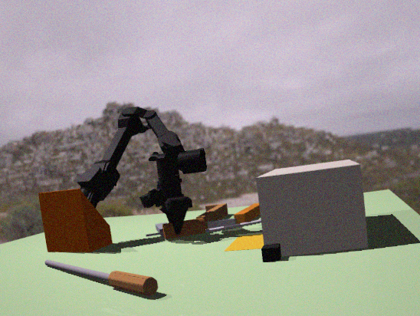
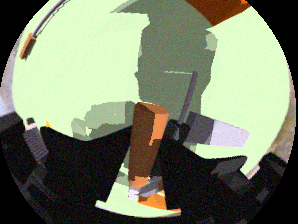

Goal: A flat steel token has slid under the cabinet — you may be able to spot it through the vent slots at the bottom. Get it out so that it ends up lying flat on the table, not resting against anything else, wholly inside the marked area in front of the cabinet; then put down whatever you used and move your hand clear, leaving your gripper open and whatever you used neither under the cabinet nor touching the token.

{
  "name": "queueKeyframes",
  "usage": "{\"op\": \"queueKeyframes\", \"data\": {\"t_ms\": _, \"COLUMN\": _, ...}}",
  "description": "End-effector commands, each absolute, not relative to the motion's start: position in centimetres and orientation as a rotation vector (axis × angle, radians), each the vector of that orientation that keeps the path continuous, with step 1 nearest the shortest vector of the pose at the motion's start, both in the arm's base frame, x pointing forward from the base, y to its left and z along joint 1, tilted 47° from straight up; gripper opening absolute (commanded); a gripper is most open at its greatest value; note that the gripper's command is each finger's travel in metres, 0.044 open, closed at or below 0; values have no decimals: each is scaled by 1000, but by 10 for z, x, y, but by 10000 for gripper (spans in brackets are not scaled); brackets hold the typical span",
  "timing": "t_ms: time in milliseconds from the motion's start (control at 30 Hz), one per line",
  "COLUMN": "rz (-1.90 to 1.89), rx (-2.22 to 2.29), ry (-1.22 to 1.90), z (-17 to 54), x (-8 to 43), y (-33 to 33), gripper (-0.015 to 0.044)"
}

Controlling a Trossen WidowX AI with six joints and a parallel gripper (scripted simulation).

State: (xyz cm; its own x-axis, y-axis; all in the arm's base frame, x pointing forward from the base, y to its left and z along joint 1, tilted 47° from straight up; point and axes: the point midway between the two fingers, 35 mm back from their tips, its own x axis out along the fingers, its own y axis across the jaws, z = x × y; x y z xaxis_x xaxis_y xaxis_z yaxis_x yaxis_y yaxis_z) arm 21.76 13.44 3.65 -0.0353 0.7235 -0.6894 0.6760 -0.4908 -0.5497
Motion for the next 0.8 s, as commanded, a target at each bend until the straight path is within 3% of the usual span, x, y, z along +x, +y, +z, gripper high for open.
{"op": "queueKeyframes", "data": {"t_ms": 0, "rz": 1572, "rx": -2146, "ry": -1580, "z": 40, "x": 215, "y": 138, "gripper": 0}}
{"op": "queueKeyframes", "data": {"t_ms": 767, "rz": 1572, "rx": -2145, "ry": -1580, "z": 48, "x": 208, "y": 144, "gripper": 0}}
